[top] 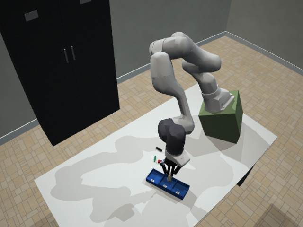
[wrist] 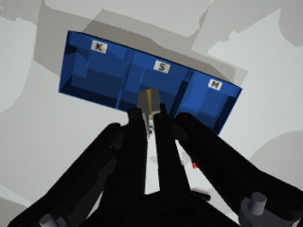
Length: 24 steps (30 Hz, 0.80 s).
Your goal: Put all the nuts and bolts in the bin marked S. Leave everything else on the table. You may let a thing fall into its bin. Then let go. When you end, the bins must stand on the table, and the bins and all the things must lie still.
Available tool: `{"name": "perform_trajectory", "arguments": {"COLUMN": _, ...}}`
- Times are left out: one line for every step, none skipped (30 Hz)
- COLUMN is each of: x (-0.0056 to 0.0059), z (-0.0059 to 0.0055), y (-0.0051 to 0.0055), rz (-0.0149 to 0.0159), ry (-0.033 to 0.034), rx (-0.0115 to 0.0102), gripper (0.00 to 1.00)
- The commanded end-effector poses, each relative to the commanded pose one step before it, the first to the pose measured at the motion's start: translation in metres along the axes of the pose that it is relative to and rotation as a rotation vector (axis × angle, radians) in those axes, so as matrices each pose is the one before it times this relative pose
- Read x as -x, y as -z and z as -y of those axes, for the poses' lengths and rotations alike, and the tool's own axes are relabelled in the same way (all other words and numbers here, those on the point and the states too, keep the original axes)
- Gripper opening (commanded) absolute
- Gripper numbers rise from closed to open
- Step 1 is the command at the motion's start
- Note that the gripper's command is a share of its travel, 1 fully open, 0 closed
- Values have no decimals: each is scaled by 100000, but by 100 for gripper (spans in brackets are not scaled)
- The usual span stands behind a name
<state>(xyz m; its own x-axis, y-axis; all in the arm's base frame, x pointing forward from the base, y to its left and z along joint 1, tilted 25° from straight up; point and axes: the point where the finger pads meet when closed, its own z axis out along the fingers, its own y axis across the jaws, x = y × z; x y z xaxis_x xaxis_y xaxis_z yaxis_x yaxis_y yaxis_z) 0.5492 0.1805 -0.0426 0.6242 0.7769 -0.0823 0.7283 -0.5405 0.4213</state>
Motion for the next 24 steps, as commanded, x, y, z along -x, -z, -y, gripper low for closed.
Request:
{"name": "perform_trajectory", "arguments": {"x": 27, "z": -156, "y": -32, "rz": 568, "ry": 15684, "rx": -527, "gripper": 0}}
{"name": "perform_trajectory", "arguments": {"x": 0, "z": 0, "y": 0, "rz": -78, "ry": 1589, "rx": 58, "gripper": 0}}
{"name": "perform_trajectory", "arguments": {"x": 0, "z": 0, "y": 0, "rz": -82, "ry": 1589, "rx": 61, "gripper": 0}}
{"name": "perform_trajectory", "arguments": {"x": 0, "z": 0, "y": 0, "rz": -85, "ry": 1588, "rx": 64, "gripper": 0}}
{"name": "perform_trajectory", "arguments": {"x": 14, "z": -23, "y": 0, "rz": -81, "ry": 1585, "rx": 65, "gripper": 0}}
{"name": "perform_trajectory", "arguments": {"x": 0, "z": 0, "y": 0, "rz": 0, "ry": 0, "rx": 0, "gripper": 0}}
{"name": "perform_trajectory", "arguments": {"x": 0, "z": 0, "y": 0, "rz": 0, "ry": 0, "rx": 0, "gripper": 0}}
{"name": "perform_trajectory", "arguments": {"x": 14, "z": -16, "y": 0, "rz": -95, "ry": 4241, "rx": 158, "gripper": 0}}
{"name": "perform_trajectory", "arguments": {"x": 15, "z": -13, "y": 0, "rz": -38, "ry": 1493, "rx": 48, "gripper": 0}}
{"name": "perform_trajectory", "arguments": {"x": 16, "z": -11, "y": 0, "rz": -51, "ry": 1567, "rx": 47, "gripper": 0}}
{"name": "perform_trajectory", "arguments": {"x": 17, "z": -9, "y": 0, "rz": -46, "ry": 1558, "rx": 46, "gripper": 0}}
{"name": "perform_trajectory", "arguments": {"x": 17, "z": -7, "y": 0, "rz": -42, "ry": 1550, "rx": 43, "gripper": 0}}
{"name": "perform_trajectory", "arguments": {"x": 17, "z": -4, "y": 1, "rz": -34, "ry": 1544, "rx": 37, "gripper": 0}}
{"name": "perform_trajectory", "arguments": {"x": 15, "z": -3, "y": 1, "rz": -24, "ry": 1541, "rx": 29, "gripper": 0}}
{"name": "perform_trajectory", "arguments": {"x": 14, "z": -1, "y": 0, "rz": -16, "ry": 1538, "rx": 23, "gripper": 0}}
{"name": "perform_trajectory", "arguments": {"x": 12, "z": 0, "y": 0, "rz": -11, "ry": 1533, "rx": 19, "gripper": 0}}
{"name": "perform_trajectory", "arguments": {"x": 11, "z": 0, "y": 0, "rz": -9, "ry": 1528, "rx": 16, "gripper": 0}}
{"name": "perform_trajectory", "arguments": {"x": 9, "z": 1, "y": 0, "rz": -8, "ry": 1524, "rx": 13, "gripper": 0}}
{"name": "perform_trajectory", "arguments": {"x": 8, "z": 2, "y": 0, "rz": -8, "ry": 1520, "rx": 11, "gripper": 0}}
{"name": "perform_trajectory", "arguments": {"x": 7, "z": 2, "y": 0, "rz": -7, "ry": 1517, "rx": 8, "gripper": 0}}
{"name": "perform_trajectory", "arguments": {"x": 7, "z": 3, "y": 0, "rz": -7, "ry": 1514, "rx": 5, "gripper": 0}}
{"name": "perform_trajectory", "arguments": {"x": 6, "z": 3, "y": 0, "rz": -6, "ry": 1510, "rx": 2, "gripper": 0}}
{"name": "perform_trajectory", "arguments": {"x": 0, "z": 0, "y": 0, "rz": 0, "ry": 0, "rx": 0, "gripper": 0}}
{"name": "perform_trajectory", "arguments": {"x": 0, "z": 0, "y": 0, "rz": 0, "ry": 0, "rx": 0, "gripper": 0}}
